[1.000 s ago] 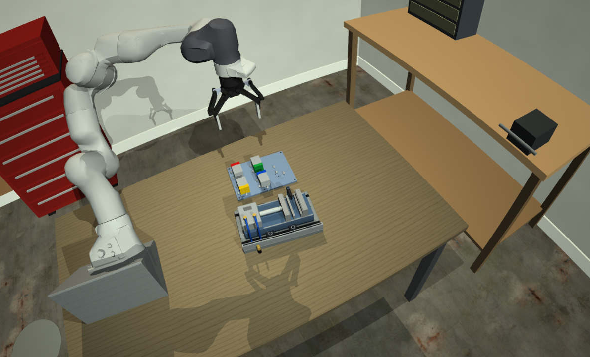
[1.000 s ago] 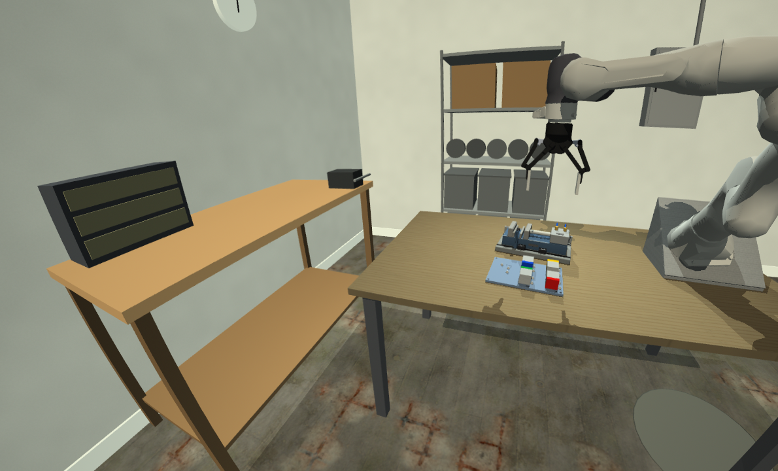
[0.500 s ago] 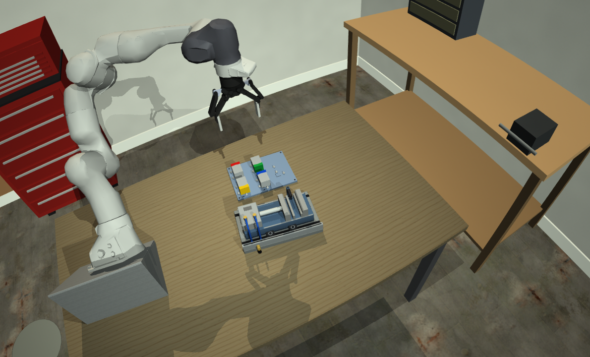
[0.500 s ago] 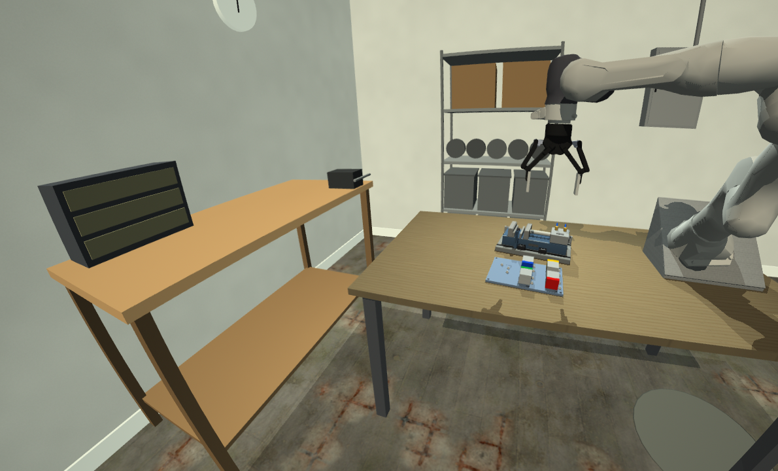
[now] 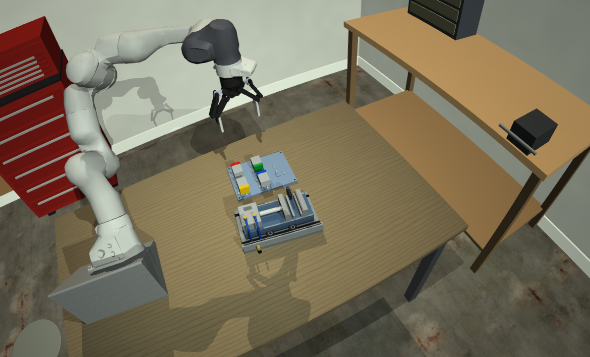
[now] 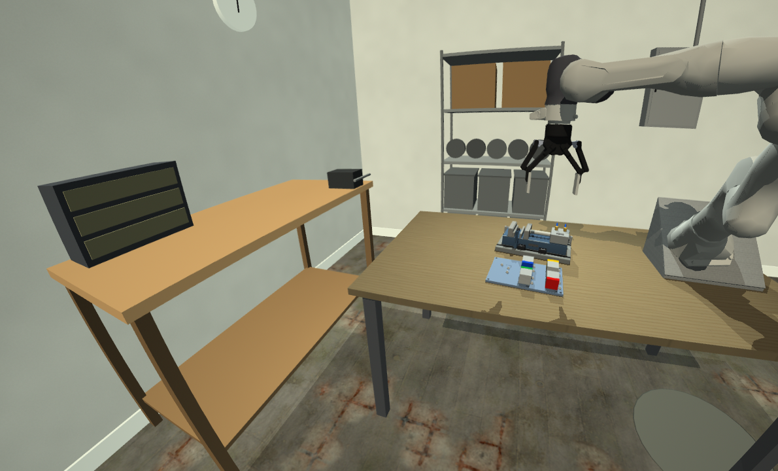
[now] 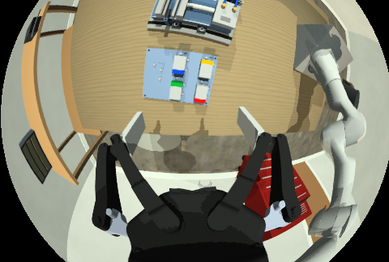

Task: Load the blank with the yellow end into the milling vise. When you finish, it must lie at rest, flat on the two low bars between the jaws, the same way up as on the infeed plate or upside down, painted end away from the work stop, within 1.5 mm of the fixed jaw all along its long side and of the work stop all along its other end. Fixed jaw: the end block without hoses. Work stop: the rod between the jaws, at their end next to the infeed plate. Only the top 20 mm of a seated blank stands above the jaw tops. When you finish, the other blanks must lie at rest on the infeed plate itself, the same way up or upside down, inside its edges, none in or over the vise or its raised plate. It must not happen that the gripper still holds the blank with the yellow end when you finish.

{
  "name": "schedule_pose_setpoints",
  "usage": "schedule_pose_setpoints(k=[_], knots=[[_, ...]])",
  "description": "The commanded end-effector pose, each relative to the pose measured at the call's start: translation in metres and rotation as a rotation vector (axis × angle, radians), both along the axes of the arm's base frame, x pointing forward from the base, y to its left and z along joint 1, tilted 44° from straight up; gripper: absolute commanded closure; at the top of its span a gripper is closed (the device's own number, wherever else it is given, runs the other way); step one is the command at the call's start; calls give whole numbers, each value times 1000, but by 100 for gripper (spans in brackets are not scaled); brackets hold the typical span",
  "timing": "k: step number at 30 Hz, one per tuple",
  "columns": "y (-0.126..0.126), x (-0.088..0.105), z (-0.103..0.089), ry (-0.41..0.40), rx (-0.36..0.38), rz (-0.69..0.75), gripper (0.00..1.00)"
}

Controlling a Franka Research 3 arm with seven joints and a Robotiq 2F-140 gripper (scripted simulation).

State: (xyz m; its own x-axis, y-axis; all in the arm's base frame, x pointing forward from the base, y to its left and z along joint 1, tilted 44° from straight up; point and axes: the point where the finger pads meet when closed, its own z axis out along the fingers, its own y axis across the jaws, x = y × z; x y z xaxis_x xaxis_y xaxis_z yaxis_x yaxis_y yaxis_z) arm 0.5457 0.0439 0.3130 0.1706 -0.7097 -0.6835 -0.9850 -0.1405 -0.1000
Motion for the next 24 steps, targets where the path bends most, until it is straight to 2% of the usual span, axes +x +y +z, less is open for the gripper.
schedule_pose_setpoints(k=[1,12,17,24], knots=[[-1,0,-1,-38,3,37,0],[-1,0,-1,-38,3,37,0],[-2,0,0,132,-3,-140,0],[-2,0,0,132,-3,-140,0]])
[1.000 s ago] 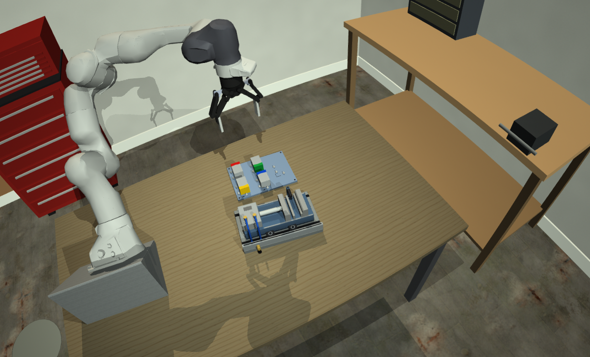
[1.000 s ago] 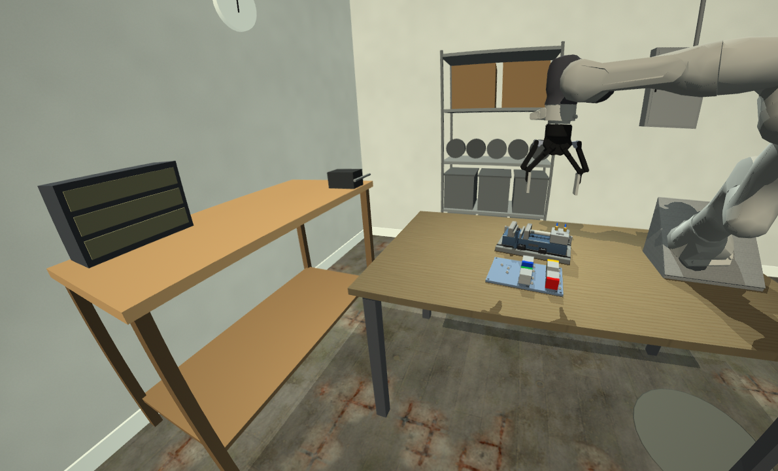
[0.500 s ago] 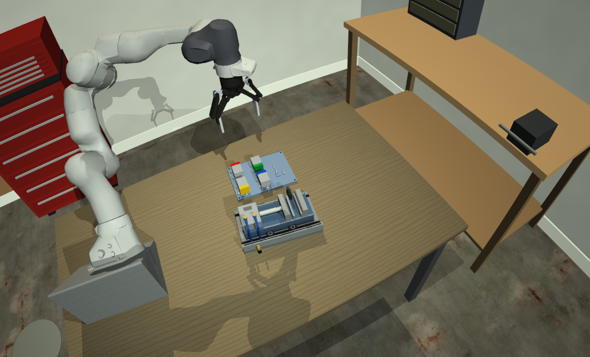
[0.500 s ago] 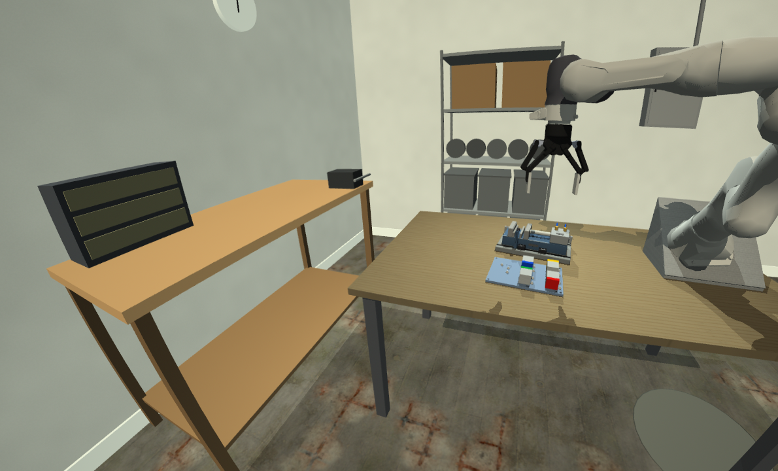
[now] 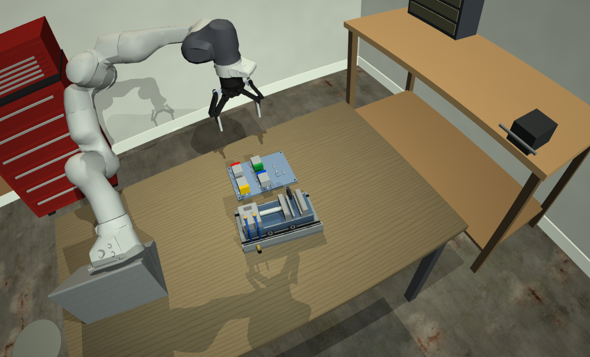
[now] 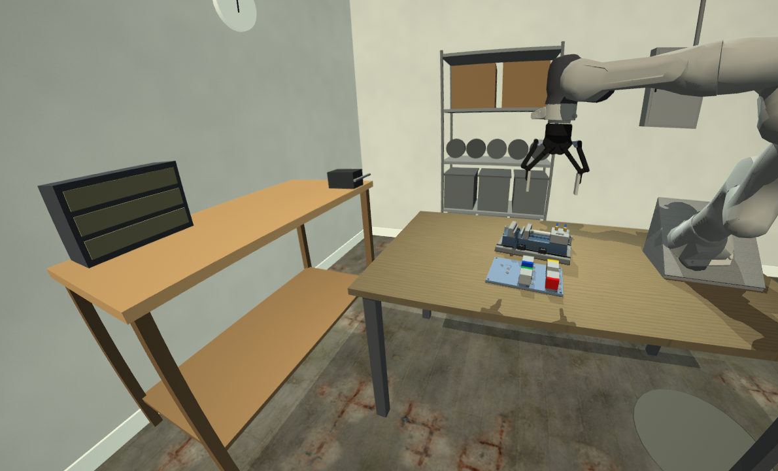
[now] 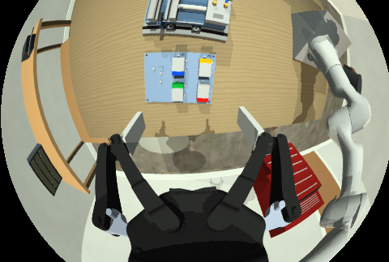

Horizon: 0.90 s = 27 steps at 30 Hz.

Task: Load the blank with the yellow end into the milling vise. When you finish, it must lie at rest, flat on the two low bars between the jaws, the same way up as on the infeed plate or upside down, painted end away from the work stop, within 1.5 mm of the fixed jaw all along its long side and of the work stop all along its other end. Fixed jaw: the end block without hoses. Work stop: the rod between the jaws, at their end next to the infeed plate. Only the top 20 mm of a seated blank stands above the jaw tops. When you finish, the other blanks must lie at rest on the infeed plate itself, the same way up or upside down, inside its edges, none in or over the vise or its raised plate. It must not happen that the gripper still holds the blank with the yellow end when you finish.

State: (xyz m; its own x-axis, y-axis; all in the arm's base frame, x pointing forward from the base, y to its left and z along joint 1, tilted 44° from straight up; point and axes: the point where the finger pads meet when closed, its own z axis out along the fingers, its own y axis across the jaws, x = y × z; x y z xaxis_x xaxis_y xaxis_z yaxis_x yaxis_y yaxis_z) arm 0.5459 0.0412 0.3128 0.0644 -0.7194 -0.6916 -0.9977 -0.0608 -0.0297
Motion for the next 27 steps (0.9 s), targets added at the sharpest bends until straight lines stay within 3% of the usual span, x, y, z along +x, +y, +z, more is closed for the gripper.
schedule_pose_setpoints(k=[1,6,10,22,23,27], knots=[[1,0,0,61,-2,-60,0],[0,0,0,32,-1,-32,0],[1,-1,0,66,-2,-65,0],[1,-1,0,66,-2,-65,0],[0,0,0,54,-2,-56,54],[0,0,0,54,-2,-56,54]])
